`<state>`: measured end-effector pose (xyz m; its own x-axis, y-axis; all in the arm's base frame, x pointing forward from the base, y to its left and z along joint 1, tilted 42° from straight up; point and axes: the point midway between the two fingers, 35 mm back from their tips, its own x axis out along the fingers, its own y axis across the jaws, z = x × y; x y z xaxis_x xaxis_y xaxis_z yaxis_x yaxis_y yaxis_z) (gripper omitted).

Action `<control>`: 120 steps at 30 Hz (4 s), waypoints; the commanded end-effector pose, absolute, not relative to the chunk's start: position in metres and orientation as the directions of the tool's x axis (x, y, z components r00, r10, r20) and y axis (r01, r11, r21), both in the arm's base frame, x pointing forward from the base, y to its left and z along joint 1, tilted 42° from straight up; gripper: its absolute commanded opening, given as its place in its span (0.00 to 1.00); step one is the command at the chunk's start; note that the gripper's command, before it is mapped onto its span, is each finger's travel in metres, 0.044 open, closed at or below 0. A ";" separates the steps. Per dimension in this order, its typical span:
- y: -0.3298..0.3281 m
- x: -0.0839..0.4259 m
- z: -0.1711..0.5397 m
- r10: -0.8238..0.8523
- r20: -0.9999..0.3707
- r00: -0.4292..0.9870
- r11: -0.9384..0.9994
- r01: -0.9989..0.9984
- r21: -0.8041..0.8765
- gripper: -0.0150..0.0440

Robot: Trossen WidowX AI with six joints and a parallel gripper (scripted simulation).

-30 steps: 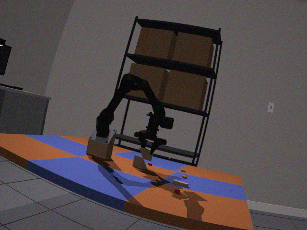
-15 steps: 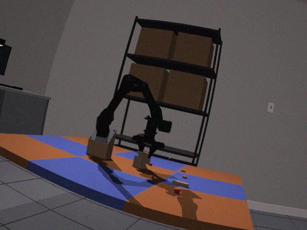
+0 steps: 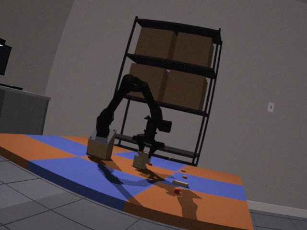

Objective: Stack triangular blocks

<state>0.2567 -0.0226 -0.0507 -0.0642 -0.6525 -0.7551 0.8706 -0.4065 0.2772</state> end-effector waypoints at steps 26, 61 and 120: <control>-0.035 0.254 -0.056 -0.657 -0.752 -0.059 -0.400 0.872 0.281 0.25; -0.044 0.251 -0.061 -0.658 -0.751 -0.060 -0.399 0.873 0.281 0.25; 0.027 0.263 0.017 -0.648 -0.760 -0.041 -0.393 0.874 0.288 1.00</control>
